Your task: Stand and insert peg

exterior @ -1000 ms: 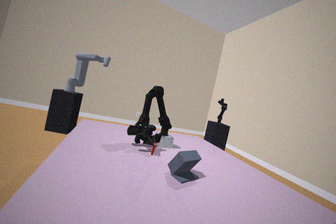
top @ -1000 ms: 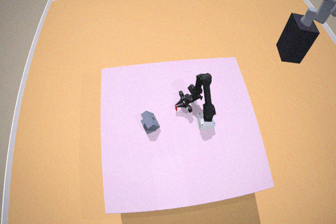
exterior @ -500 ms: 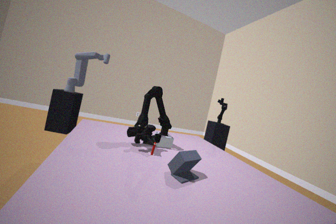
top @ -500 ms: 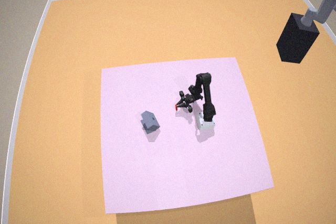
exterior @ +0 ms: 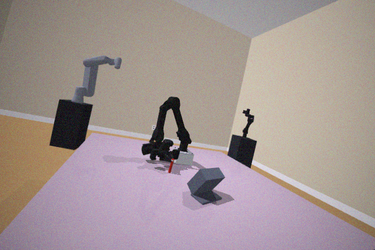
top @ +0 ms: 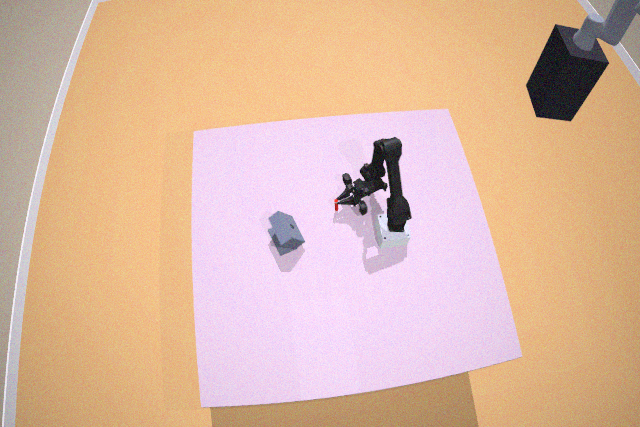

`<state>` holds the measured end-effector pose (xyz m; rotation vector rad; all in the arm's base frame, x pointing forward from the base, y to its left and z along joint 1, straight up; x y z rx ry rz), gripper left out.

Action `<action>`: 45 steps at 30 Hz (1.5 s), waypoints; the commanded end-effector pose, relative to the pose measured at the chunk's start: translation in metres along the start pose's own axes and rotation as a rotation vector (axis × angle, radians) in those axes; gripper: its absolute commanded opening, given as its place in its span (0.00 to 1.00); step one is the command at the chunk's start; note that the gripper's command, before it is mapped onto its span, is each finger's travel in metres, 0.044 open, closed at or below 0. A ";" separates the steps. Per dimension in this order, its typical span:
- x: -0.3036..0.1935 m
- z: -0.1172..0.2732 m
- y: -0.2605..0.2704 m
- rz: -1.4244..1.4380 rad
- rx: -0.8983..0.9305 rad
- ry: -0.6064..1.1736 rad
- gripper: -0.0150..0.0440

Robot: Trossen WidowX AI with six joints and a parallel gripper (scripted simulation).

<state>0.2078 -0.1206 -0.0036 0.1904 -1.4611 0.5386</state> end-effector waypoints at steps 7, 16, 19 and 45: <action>-0.003 0.002 0.001 -0.001 -0.004 -0.007 0.34; -0.003 0.003 0.002 -0.001 -0.012 -0.018 0.34; -0.002 0.003 0.001 -0.002 -0.013 -0.020 0.34; -0.001 0.003 0.001 -0.005 -0.016 -0.023 0.47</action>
Point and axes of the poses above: the point midway between the two fingers, 35 mm back from their tips, its own z axis back along the fingers, its own y axis across the jaws, x = y × z, the point moved 1 cm from there along z, back along the fingers, and after that the axes turned 12 degrees about z, right-handed, at the moved point
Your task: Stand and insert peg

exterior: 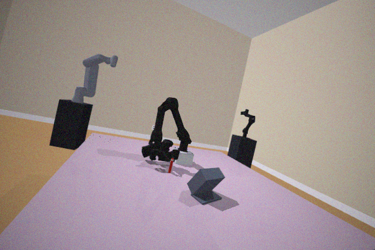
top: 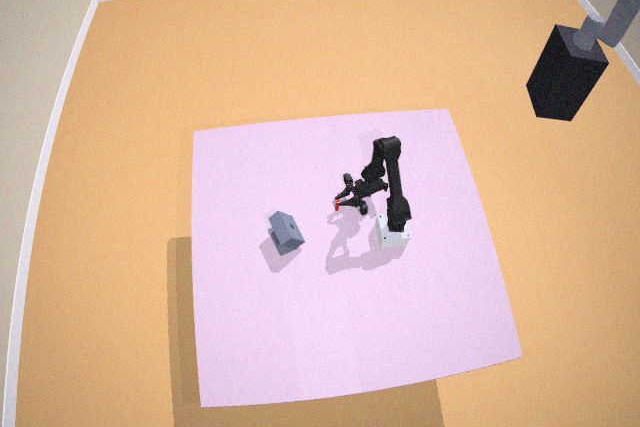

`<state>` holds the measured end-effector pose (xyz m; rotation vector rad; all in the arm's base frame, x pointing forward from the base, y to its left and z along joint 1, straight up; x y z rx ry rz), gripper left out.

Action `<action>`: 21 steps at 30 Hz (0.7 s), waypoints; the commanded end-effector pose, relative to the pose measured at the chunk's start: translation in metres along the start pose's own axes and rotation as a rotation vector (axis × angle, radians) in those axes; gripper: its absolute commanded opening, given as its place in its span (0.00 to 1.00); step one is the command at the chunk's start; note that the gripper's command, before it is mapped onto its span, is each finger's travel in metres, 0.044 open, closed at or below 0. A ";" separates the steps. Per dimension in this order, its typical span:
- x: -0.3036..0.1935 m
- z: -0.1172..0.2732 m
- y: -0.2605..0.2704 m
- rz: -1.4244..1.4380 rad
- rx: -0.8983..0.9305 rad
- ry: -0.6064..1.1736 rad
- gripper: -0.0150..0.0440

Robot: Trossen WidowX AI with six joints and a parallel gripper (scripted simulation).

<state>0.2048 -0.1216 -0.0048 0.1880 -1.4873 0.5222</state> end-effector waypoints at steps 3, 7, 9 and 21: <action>0.000 0.000 0.000 0.000 0.001 0.001 0.56; 0.000 0.000 0.000 0.000 0.001 0.001 0.74; 0.000 0.000 0.000 0.000 0.001 0.001 0.83; 0.000 0.000 0.000 0.000 0.001 0.001 1.00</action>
Point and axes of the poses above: the point midway between the two fingers, 35 mm back from their tips, its own z axis back along the fingers, its own y axis across the jaws, x = y × z, the point moved 1 cm from there along z, back along the fingers, and after that the axes turned 12 degrees about z, right-handed, at the moved point
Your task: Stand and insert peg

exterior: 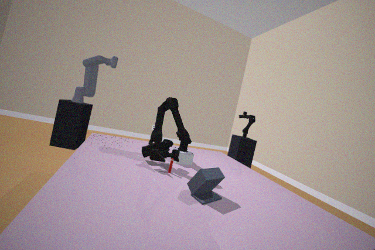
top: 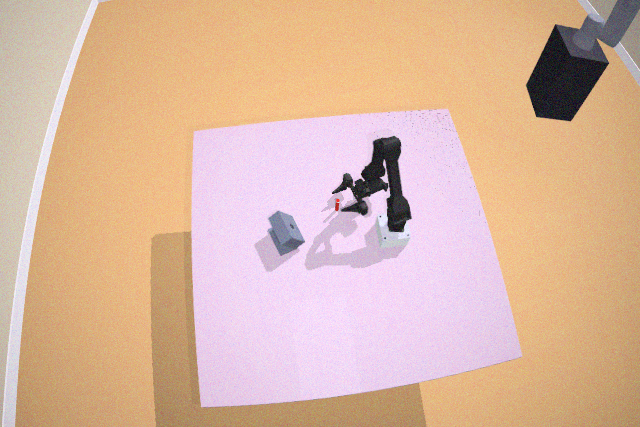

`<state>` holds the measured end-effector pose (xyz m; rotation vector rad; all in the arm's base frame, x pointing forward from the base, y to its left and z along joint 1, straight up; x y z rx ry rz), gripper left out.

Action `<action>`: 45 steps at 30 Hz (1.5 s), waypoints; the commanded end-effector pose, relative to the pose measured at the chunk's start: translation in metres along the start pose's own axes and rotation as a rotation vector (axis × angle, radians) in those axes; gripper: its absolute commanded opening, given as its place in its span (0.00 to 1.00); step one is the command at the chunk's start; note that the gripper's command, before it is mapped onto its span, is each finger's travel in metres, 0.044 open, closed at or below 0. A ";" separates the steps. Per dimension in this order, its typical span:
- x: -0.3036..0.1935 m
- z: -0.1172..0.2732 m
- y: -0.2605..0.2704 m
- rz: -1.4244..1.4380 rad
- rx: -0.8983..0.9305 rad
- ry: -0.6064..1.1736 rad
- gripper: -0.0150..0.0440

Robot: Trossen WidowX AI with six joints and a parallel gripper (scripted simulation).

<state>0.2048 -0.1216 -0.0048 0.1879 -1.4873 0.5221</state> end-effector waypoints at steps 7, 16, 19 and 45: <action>0.055 0.006 -0.025 0.010 0.006 0.009 1.00; 0.155 0.015 -0.031 0.003 0.000 0.001 1.00; 0.157 0.015 -0.031 0.002 0.000 0.000 1.00; 0.116 -0.015 0.007 -0.142 0.446 0.538 1.00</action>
Point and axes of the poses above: the point midway between the two fingers, 35 mm back from their tips, its own z axis back along the fingers, its own y axis across the jaws, x = y × z, the point moved 1 cm from there along z, back along the fingers, and after that the axes turned 12 degrees about z, right-handed, at the moved point
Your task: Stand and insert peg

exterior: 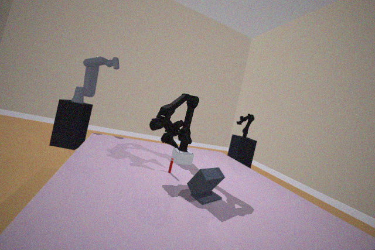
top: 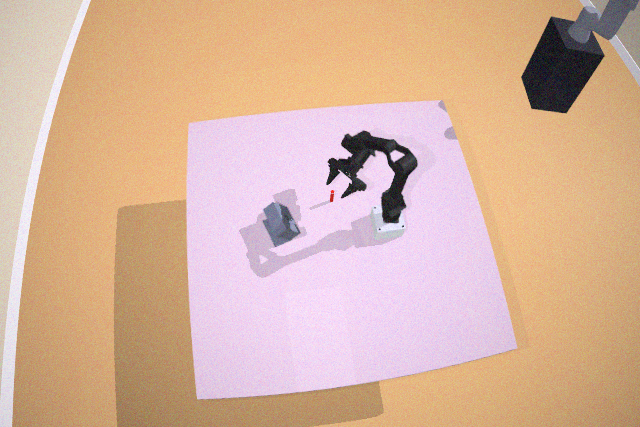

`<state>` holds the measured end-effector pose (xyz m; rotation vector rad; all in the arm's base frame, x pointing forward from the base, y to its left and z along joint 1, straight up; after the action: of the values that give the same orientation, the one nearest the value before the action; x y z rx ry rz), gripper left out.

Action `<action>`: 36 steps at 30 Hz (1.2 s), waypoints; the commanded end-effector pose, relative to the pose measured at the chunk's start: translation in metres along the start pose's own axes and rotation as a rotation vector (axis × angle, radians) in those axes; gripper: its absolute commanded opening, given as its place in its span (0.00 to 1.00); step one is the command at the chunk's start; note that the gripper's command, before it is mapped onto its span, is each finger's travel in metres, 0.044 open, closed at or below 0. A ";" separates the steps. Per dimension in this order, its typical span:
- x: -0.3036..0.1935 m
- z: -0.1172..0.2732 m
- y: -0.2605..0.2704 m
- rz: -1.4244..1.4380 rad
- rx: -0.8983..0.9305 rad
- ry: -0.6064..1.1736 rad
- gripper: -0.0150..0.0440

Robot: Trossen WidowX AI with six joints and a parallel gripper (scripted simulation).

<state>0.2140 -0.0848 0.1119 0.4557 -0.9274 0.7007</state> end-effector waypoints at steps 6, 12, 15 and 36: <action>-0.013 -0.012 -0.001 -0.049 0.090 0.290 1.00; -0.019 -0.016 -0.004 -0.069 0.098 0.487 1.00; -0.021 -0.017 -0.008 -0.075 0.085 0.584 1.00; -0.011 -0.016 -0.034 -0.065 -0.131 0.990 1.00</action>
<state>0.2403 -0.1004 0.0904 0.0109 -0.0281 0.6981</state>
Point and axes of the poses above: the point midway between the two fingers, 35 mm back from their tips, its own z axis back along the fingers, its own y axis across the jaws, x = y × z, the point moved 1 cm from there along z, back along the fingers, and after that the axes turned 12 degrees about z, right-handed, at the moved point
